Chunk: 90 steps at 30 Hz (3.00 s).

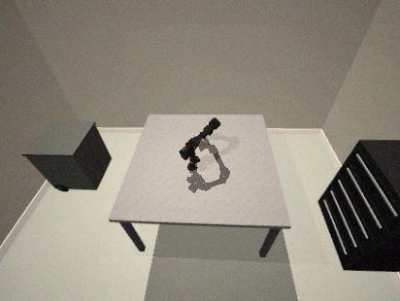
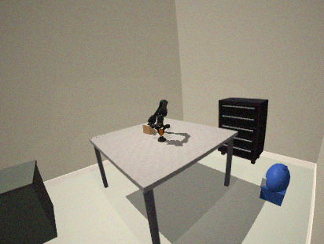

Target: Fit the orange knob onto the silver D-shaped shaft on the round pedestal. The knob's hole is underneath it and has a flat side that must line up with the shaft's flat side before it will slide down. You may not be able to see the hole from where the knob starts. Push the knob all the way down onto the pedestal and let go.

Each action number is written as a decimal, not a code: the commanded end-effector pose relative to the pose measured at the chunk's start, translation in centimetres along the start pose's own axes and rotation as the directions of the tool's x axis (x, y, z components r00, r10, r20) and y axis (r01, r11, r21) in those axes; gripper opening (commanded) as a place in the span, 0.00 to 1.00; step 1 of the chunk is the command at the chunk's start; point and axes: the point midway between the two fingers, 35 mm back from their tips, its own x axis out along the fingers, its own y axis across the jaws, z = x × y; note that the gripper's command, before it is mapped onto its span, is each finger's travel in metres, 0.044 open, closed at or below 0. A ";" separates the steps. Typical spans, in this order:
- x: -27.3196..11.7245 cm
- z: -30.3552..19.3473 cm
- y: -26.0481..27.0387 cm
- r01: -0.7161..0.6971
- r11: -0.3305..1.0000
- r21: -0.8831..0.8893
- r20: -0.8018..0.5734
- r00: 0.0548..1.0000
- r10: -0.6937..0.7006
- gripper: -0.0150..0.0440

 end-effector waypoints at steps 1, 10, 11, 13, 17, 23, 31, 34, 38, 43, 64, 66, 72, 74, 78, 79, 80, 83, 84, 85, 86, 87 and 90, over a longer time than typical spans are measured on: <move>-0.4 0.2 0.1 -0.007 0.999 0.049 0.007 1.000 0.006 0.25; -0.5 0.7 0.2 -0.008 0.979 0.203 0.007 1.000 0.006 0.25; -0.5 0.8 0.2 -0.008 0.979 0.203 0.007 1.000 0.006 0.25; -0.4 0.8 0.2 -0.008 0.979 0.203 0.007 1.000 0.006 0.25; 0.0 0.8 0.2 -0.008 0.979 0.203 0.007 1.000 0.007 0.25; 0.1 0.7 0.2 -0.008 0.979 0.203 0.007 1.000 0.007 0.25; -0.4 0.6 0.2 -0.008 0.979 0.203 0.007 1.000 0.006 0.25; -0.4 0.6 0.2 -0.008 0.967 0.255 0.007 1.000 0.006 0.25; -0.5 0.3 0.1 -0.008 0.920 0.393 0.007 1.000 0.006 0.25; -0.5 0.0 0.1 -0.008 0.915 0.402 0.006 1.000 0.006 0.25; -0.4 0.3 0.2 -0.009 0.893 0.451 0.007 1.000 0.006 0.25; -0.5 0.4 0.2 -0.009 0.859 0.513 0.007 1.000 0.006 0.25; -0.5 0.7 0.3 -0.009 0.812 0.584 0.007 1.000 0.006 0.25; -0.5 0.8 0.3 -0.009 0.812 0.584 0.007 1.000 0.006 0.25; -0.1 0.8 0.3 -0.009 0.812 0.584 0.007 1.000 0.006 0.25; 0.0 0.8 0.3 -0.009 0.812 0.584 0.007 1.000 0.006 0.25; 0.0 0.8 0.3 -0.009 0.812 0.584 0.007 1.000 0.007 0.25; 0.1 0.8 0.3 -0.009 0.812 0.584 0.007 1.000 0.007 0.25; 0.1 0.8 0.3 -0.009 0.812 0.584 0.007 1.000 0.007 0.25; 0.1 0.8 0.3 -0.009 0.812 0.584 0.007 1.000 0.007 0.25; 0.1 0.8 0.3 -0.009 0.812 0.584 0.007 1.000 0.007 0.25; 0.1 0.8 0.3 -0.009 0.812 0.584 0.007 1.000 0.007 0.25; 0.1 0.8 0.3 -0.009 0.812 0.584 0.007 1.000 0.007 0.25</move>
